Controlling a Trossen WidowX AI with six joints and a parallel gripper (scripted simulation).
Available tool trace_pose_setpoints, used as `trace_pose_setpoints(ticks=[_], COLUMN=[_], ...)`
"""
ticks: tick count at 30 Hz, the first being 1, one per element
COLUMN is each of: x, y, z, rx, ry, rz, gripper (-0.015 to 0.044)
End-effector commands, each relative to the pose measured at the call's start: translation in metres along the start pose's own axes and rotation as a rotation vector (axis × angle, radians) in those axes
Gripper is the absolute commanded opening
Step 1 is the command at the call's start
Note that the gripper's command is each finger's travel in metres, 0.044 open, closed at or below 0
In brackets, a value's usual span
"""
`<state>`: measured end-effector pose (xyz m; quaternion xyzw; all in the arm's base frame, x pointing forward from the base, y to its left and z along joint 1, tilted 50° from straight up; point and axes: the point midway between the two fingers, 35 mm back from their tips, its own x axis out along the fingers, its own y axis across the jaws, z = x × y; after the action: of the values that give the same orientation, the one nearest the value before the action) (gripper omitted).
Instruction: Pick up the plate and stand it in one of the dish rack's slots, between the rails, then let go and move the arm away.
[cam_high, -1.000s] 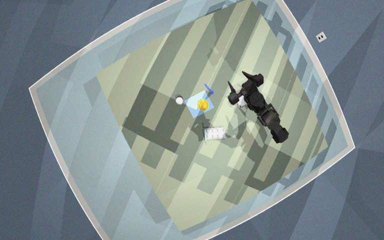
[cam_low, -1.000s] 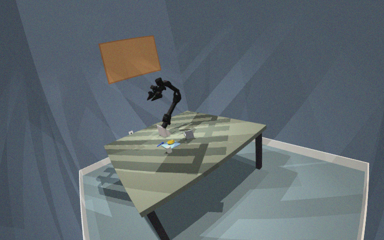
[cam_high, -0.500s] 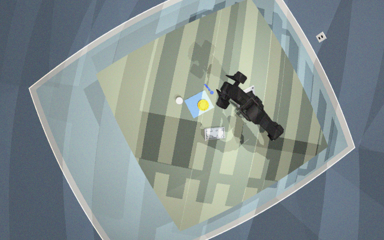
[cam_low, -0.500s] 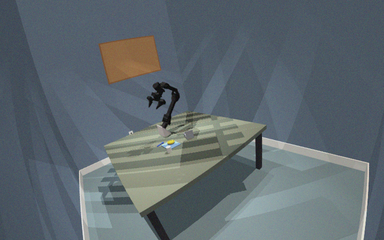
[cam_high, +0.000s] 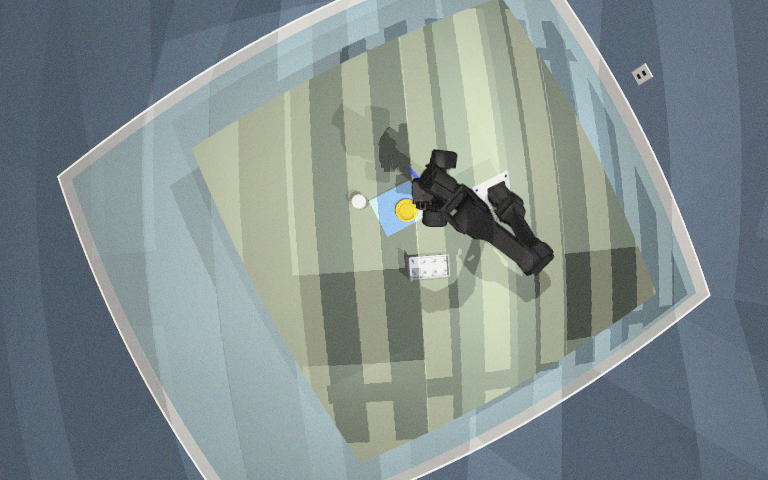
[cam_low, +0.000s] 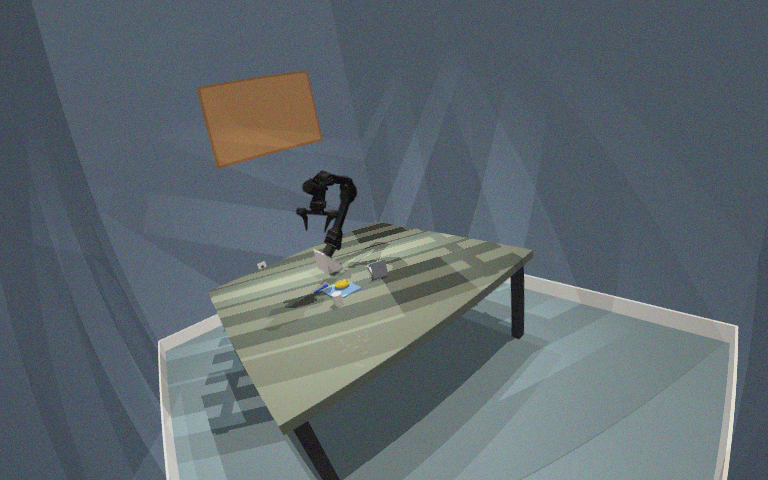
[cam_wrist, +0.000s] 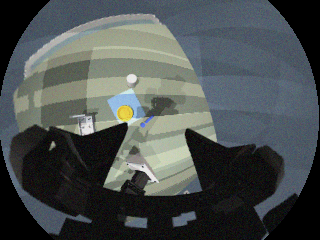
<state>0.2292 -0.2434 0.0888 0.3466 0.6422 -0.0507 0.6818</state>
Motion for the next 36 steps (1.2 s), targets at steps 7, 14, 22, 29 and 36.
trace_pose_setpoints(ticks=[7,14,22,29,36], x=[0.040,0.067,0.086,0.132,0.187], y=[0.036,0.062,0.082,0.097,0.114], z=[0.003,0.002,0.000,-0.013,-0.041], rx=[-0.229,-0.372,-0.466,-0.520,-0.590], ry=[0.126,0.193,0.230,0.253,0.278], rz=[0.206,0.363,0.487,0.455,0.420], gripper=[0.0400,0.0400,0.0400,0.0400,0.0400])
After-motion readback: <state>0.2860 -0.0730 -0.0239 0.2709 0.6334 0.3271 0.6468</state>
